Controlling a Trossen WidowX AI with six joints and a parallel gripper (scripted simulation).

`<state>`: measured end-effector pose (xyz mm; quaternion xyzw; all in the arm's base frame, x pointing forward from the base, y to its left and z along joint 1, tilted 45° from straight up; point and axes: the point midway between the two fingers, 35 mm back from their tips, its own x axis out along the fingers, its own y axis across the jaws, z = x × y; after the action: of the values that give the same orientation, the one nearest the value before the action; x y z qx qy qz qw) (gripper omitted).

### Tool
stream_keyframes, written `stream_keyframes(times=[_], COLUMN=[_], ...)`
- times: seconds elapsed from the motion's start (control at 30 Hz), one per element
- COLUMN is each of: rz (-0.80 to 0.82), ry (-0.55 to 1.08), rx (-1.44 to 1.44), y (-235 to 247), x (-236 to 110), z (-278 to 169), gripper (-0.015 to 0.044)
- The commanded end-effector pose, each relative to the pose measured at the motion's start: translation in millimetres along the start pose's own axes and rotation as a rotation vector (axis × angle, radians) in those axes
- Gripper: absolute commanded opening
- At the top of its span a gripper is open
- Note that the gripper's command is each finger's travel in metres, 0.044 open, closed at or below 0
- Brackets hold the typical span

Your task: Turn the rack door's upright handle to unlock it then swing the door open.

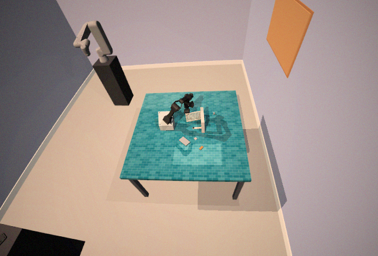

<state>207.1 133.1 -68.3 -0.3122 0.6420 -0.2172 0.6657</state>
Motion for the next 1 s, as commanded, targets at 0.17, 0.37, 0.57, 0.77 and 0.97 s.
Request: stream_keyframes(times=[0.17, 0.37, 0.57, 0.77, 0.97], rz=[0.003, 0.003, 0.003, 0.003, 0.003], ry=[0.001, 0.001, 0.001, 0.001, 0.001], rx=[0.169, 0.18, 0.18, 0.18, 0.18], y=[22, 23, 23, 23, 23], x=[0, 0, 0, 0, 0], z=[6, 6, 6, 6, 6], gripper=[0.0011, 0.0011, 0.0011, 0.0037, 0.0195])
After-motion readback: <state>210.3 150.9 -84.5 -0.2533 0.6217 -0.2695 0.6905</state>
